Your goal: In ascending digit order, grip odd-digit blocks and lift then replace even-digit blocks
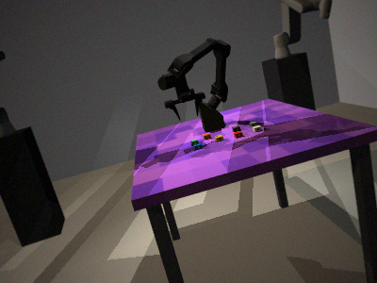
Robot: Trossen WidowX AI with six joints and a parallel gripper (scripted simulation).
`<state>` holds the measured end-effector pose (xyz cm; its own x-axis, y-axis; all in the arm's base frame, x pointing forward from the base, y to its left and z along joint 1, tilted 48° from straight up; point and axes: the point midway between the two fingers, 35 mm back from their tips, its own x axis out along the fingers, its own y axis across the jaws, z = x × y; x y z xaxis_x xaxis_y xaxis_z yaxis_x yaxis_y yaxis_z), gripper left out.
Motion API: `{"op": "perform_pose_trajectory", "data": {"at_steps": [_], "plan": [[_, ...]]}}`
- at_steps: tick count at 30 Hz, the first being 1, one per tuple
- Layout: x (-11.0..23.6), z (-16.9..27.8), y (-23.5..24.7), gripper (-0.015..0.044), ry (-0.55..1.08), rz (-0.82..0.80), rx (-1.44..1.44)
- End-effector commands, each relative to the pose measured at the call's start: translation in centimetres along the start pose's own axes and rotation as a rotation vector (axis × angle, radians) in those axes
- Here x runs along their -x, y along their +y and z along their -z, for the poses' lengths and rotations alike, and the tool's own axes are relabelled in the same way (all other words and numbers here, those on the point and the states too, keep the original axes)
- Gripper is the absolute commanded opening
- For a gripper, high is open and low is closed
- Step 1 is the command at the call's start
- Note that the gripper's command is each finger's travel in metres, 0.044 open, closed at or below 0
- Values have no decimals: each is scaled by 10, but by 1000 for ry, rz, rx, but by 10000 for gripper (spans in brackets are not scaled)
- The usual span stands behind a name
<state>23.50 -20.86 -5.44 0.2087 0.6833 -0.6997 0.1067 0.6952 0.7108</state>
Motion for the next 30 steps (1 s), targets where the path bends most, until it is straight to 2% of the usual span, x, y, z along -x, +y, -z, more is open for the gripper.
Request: {"op": "perform_pose_trajectory", "data": {"at_steps": [1, 17, 25, 30], "plan": [[-2, -1, 1, 400, -4, -16, 3], [-2, 0, 3, 400, -4, -16, 3], [-1, 47, 65, 400, -1, -20, -1], [-2, 52, 70, 400, -1, -20, -1]]}}
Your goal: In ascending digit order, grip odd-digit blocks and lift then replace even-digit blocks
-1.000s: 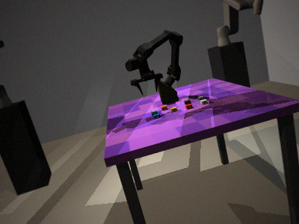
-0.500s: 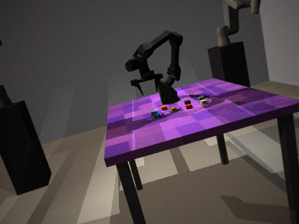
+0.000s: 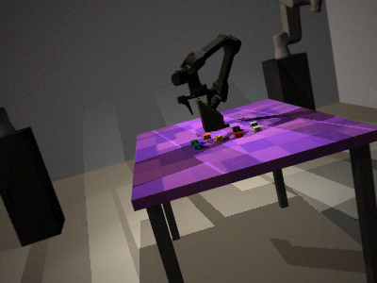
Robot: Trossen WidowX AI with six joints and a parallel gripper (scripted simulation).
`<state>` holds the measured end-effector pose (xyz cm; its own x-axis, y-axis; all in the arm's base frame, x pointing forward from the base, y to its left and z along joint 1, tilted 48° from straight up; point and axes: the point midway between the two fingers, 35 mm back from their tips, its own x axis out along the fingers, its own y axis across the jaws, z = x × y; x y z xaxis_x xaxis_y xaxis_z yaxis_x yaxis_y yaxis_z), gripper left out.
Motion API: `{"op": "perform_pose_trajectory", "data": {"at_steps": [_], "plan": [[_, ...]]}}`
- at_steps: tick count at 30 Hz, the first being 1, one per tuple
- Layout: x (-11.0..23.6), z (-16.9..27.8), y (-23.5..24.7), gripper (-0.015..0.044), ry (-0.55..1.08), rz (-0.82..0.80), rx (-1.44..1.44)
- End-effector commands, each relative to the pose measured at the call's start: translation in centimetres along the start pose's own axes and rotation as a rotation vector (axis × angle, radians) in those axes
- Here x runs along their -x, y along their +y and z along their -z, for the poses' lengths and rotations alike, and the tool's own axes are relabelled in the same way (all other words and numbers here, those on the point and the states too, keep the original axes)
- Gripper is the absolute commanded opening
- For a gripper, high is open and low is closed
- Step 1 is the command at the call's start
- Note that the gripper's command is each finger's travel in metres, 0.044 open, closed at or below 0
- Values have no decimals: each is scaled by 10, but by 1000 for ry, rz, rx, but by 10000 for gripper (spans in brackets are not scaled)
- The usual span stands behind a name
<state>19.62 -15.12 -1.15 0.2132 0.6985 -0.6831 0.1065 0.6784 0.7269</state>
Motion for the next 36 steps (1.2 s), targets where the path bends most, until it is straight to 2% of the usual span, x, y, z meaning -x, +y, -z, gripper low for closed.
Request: {"op": "perform_pose_trajectory", "data": {"at_steps": [1, 17, 22, 27, 36], "plan": [[-1, 5, 4, 400, 2, 3, 4], [-1, 3, 6, 400, 2, 3, 3], [2, -18, 75, 400, 0, 11, -1], [-1, -21, 148, 400, 2, -5, 2], [-1, -21, 151, 400, 2, -6, 2]]}}
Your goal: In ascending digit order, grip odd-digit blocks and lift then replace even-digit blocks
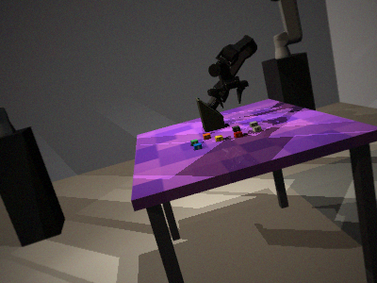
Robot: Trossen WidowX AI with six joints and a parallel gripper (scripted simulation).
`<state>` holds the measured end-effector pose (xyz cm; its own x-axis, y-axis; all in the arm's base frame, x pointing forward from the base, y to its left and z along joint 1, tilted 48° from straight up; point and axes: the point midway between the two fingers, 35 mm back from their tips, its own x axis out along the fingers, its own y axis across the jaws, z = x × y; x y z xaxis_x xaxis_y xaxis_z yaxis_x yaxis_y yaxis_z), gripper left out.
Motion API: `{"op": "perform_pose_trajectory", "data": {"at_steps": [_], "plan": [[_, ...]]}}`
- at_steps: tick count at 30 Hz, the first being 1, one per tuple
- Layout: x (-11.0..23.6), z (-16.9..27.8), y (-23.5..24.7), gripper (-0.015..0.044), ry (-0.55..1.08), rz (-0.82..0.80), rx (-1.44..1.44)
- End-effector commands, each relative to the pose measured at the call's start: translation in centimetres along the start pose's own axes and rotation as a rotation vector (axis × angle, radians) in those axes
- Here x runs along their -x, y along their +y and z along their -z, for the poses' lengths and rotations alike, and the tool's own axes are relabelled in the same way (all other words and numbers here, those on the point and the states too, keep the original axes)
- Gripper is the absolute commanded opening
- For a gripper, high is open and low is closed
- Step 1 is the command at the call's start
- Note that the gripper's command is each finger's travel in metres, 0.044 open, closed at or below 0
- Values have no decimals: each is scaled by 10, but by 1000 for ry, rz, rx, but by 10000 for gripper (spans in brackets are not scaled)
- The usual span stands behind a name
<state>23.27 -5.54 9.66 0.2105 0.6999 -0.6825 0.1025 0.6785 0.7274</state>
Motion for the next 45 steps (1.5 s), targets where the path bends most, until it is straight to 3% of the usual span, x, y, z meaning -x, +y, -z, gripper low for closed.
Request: {"op": "perform_pose_trajectory", "data": {"at_steps": [1, 14, 21, 41, 45], "plan": [[-1, 1, 4, 400, -1, -5, -2], [0, 0, 6, 400, -1, -4, -2], [0, 0, 88, 400, -1, -9, -2], [0, 0, 88, 400, -1, -9, -2], [3, -29, 84, 400, -2, -8, 0]]}}
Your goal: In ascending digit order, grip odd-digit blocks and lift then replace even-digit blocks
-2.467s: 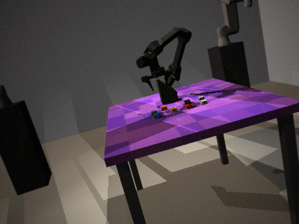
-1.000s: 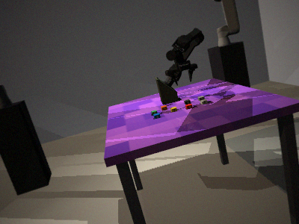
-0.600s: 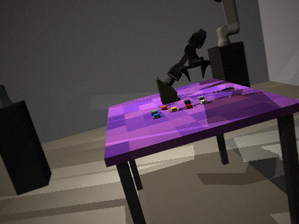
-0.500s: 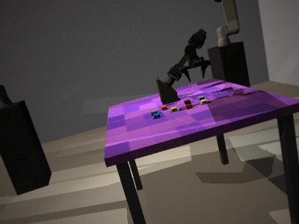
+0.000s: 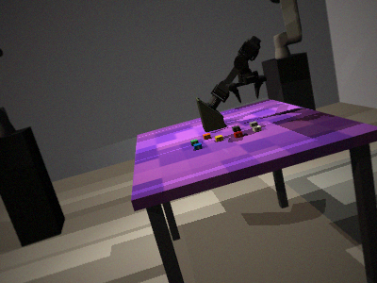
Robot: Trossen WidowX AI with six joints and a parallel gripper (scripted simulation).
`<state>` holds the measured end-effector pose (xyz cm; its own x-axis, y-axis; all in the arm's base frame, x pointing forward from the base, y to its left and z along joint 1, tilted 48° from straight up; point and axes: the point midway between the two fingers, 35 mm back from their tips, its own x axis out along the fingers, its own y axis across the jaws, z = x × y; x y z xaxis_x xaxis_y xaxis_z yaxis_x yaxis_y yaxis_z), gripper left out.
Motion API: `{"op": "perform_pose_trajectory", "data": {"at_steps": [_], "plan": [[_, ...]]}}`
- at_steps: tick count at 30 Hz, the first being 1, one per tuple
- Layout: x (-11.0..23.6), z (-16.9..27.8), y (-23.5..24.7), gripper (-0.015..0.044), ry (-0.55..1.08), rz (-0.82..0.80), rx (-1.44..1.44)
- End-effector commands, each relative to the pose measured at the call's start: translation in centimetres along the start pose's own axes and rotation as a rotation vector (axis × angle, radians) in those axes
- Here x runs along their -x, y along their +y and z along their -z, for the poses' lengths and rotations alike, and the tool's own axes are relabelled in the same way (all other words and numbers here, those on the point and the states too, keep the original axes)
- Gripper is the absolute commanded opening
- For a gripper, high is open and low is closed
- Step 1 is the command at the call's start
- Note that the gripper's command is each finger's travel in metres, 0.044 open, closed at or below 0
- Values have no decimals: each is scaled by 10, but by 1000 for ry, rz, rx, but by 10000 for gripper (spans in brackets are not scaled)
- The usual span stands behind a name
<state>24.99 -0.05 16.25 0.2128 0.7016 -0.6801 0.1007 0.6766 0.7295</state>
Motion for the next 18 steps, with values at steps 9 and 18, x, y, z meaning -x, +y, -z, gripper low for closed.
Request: {"op": "perform_pose_trajectory", "data": {"at_steps": [9, 18], "plan": [[-2, -85, -18, 400, -3, -5, 2], [-2, -85, -18, 400, -3, -5, 2]]}}
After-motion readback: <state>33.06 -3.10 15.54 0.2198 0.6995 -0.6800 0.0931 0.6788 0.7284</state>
